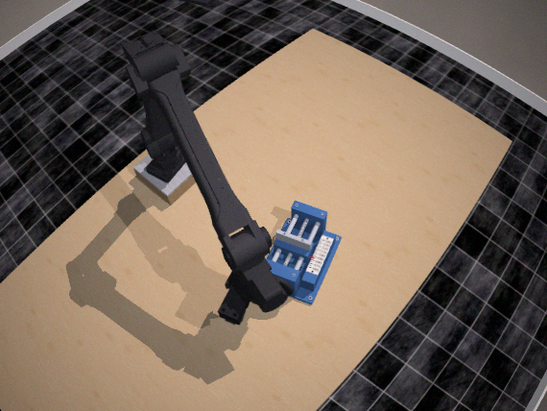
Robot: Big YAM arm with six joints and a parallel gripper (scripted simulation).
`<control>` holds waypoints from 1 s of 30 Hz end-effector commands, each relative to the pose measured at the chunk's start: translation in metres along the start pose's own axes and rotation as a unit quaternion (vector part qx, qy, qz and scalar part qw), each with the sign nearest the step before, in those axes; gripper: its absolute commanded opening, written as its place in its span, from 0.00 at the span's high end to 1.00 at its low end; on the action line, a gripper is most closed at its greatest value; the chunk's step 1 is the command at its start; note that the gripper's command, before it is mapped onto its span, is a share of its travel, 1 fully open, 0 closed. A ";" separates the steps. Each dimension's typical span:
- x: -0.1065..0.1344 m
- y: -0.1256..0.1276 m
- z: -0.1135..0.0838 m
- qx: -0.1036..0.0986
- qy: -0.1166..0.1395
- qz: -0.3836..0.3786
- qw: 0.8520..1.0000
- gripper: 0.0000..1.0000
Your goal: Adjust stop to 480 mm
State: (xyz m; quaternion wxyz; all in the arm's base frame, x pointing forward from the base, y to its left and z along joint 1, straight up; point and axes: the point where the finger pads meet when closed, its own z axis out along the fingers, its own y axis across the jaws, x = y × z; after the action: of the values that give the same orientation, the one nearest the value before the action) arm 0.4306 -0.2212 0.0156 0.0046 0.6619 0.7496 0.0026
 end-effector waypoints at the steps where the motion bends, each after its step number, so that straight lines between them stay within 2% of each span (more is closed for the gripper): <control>1: 0.001 0.005 0.013 0.002 -0.004 0.002 1.000 0.94; 4: -0.004 0.006 0.012 -0.001 -0.006 0.003 1.000 0.94; 6: -0.004 0.003 0.012 0.005 -0.002 0.004 1.000 0.94; 10: -0.012 0.028 0.001 -0.017 -0.016 0.002 1.000 0.94; 14: -0.011 0.034 0.003 -0.020 -0.018 0.000 1.000 0.94; 20: -0.010 0.042 0.009 -0.020 -0.017 0.000 1.000 0.94; 23: -0.009 0.033 0.015 -0.012 -0.011 0.003 1.000 0.94; 30: -0.009 0.047 0.010 -0.018 -0.014 0.000 1.000 0.94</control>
State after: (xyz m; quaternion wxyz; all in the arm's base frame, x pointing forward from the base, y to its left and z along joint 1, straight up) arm 0.4484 -0.2190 -0.0020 0.0035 0.6626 0.7490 0.0006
